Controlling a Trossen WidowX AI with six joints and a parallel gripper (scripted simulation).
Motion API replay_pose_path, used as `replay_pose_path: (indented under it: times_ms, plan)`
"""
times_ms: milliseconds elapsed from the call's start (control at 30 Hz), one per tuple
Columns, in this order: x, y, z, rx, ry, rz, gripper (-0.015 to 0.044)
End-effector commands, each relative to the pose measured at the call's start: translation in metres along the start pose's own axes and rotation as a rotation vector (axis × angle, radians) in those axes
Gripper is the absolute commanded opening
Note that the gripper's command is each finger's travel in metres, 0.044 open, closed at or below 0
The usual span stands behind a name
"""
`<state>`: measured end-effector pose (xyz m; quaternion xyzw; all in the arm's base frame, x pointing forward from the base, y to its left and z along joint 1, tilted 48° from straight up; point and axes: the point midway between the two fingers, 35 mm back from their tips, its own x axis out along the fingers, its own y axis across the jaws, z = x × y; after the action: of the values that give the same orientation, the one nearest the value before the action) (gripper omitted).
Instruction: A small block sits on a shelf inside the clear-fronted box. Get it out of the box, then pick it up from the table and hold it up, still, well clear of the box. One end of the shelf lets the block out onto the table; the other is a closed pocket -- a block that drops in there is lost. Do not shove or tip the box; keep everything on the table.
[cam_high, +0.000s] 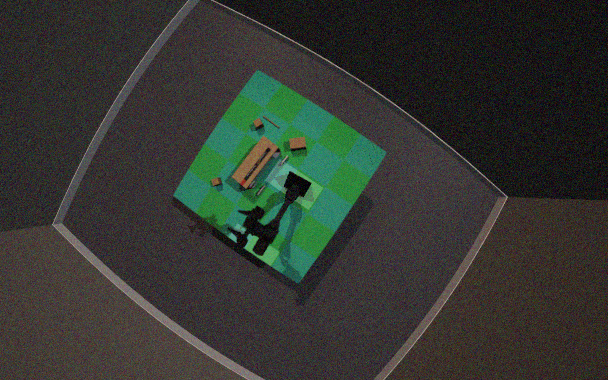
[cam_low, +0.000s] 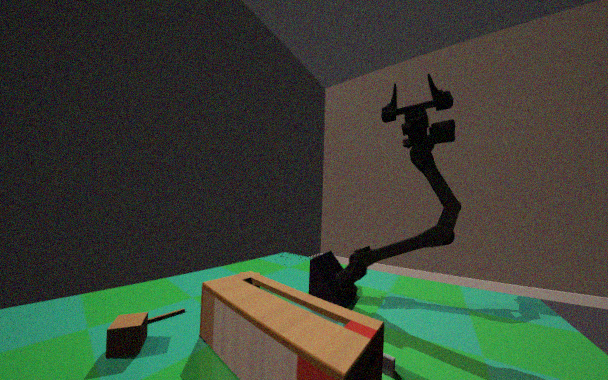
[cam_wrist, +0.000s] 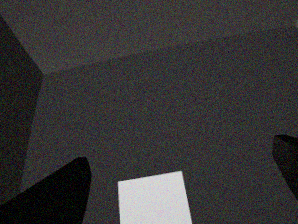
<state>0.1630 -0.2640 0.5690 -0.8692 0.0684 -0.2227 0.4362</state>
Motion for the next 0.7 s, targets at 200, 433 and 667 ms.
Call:
replay_pose_path:
  times_ms: [200,433,667]
  plan:
    - [0.026,0.047,0.016,0.191,-0.045,0.077,0.0400]
    - [0.065,0.129,0.077,0.474,-0.159,0.281,0.0400]
    - [0.082,0.198,0.173,0.676,-0.326,0.562,0.0400]
